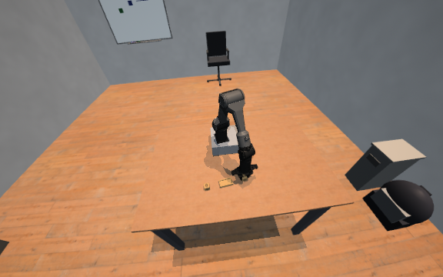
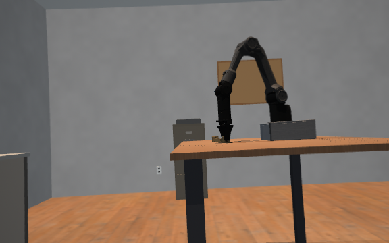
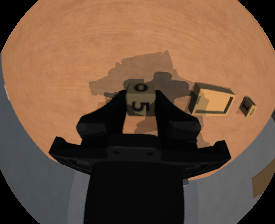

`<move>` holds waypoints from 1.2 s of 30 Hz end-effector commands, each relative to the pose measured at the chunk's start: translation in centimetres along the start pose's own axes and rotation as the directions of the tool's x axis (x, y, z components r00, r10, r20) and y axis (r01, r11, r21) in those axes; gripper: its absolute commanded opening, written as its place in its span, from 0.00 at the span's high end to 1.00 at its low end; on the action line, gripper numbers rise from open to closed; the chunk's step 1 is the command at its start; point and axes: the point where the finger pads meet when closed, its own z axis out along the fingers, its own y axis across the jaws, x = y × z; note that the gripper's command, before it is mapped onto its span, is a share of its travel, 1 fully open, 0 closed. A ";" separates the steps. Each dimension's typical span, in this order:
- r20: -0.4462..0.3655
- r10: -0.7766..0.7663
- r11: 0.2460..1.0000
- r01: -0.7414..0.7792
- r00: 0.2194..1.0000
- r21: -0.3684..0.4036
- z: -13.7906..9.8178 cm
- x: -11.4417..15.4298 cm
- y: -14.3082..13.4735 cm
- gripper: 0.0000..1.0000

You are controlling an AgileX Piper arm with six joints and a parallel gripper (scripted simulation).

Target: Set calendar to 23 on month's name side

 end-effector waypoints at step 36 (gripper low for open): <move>0.002 0.001 1.000 -0.001 1.000 0.000 -0.8 0.0 0.0 0.65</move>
